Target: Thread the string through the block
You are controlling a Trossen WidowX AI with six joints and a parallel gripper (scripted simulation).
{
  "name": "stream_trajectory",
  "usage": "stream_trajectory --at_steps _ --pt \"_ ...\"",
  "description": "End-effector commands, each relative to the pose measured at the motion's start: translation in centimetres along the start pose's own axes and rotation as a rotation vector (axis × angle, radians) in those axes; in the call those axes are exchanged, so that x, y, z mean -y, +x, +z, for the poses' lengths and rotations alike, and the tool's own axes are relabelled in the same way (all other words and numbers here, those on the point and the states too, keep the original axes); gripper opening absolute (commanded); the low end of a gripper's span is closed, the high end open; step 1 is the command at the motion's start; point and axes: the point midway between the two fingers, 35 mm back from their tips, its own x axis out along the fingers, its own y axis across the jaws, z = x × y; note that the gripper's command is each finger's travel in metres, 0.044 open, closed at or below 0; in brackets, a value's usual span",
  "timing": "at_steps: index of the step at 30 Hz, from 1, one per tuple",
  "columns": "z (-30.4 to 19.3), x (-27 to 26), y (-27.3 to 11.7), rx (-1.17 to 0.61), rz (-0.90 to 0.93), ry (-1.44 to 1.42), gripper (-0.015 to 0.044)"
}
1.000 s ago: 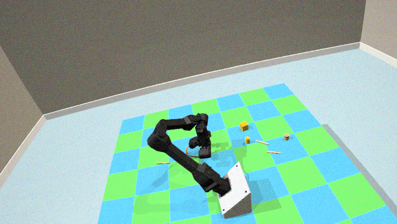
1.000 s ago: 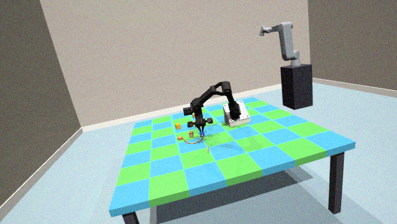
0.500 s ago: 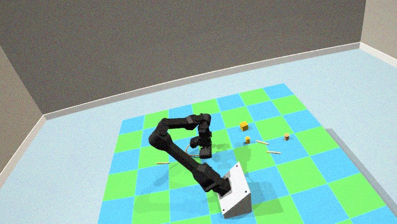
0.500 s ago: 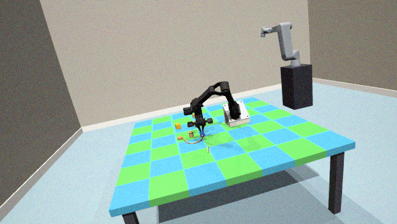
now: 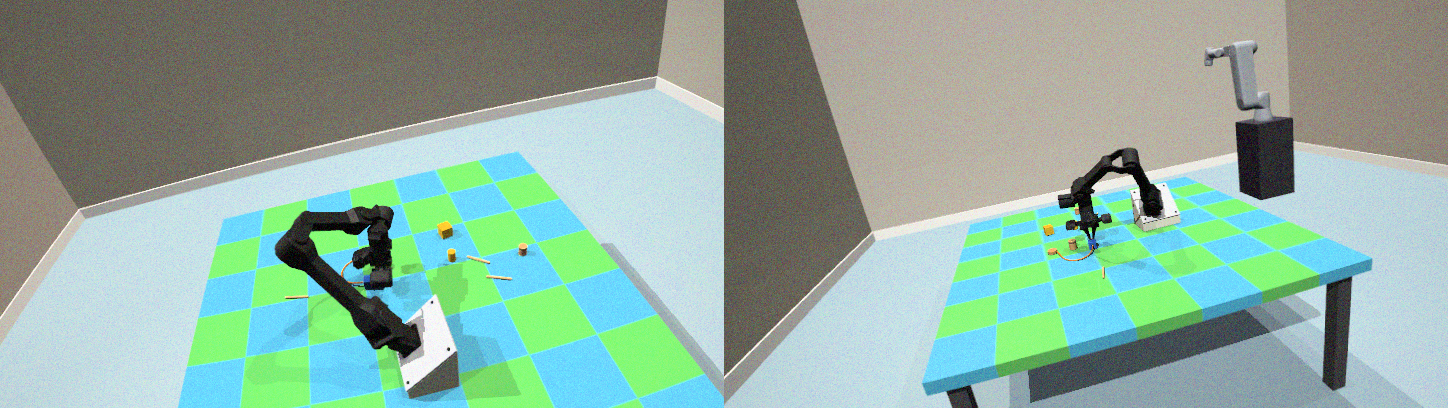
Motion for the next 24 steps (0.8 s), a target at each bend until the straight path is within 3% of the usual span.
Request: stream_trajectory --at_steps 1,24 --pt "-0.6 0.1 -0.1 -0.003 -0.001 -0.001 0.0" --pt "-3.5 0.2 -0.4 -0.006 0.011 0.001 0.0"
